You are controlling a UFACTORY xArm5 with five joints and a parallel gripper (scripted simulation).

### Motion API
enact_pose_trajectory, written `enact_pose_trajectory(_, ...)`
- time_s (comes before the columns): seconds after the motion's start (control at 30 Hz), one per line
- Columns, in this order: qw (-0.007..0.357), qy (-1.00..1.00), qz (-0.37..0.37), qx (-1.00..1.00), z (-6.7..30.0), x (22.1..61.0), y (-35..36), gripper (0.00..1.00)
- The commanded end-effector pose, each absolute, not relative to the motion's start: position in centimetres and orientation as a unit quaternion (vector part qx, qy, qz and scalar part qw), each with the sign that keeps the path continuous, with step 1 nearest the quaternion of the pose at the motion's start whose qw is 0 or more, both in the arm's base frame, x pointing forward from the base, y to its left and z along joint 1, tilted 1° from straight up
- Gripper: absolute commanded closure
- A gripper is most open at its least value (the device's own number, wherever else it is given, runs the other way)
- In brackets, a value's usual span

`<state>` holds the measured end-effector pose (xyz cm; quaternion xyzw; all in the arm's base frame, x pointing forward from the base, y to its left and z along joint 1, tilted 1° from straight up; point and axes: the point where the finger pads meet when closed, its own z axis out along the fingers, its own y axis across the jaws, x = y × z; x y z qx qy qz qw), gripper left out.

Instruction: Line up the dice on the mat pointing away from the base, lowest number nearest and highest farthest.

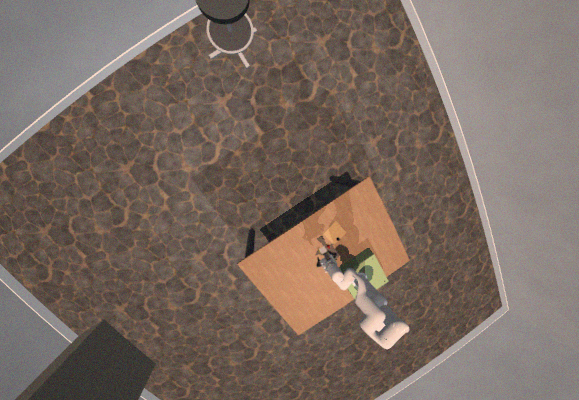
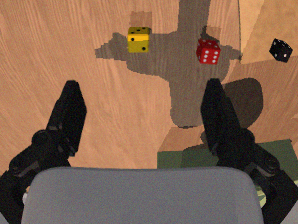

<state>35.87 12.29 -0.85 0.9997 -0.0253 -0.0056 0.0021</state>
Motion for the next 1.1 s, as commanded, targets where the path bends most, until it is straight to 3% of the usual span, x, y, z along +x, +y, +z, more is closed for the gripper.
enact_pose_trajectory(0.0,0.002,-0.036,-0.004,0.999,-0.78,35.96,12.54,0.0)
enact_pose_trajectory(0.03,0.002,-0.036,-0.004,0.999,-0.78,35.96,12.54,0.64)
enact_pose_trajectory(1.07,0.002,-0.036,-0.004,0.999,-0.78,35.96,12.54,0.64)
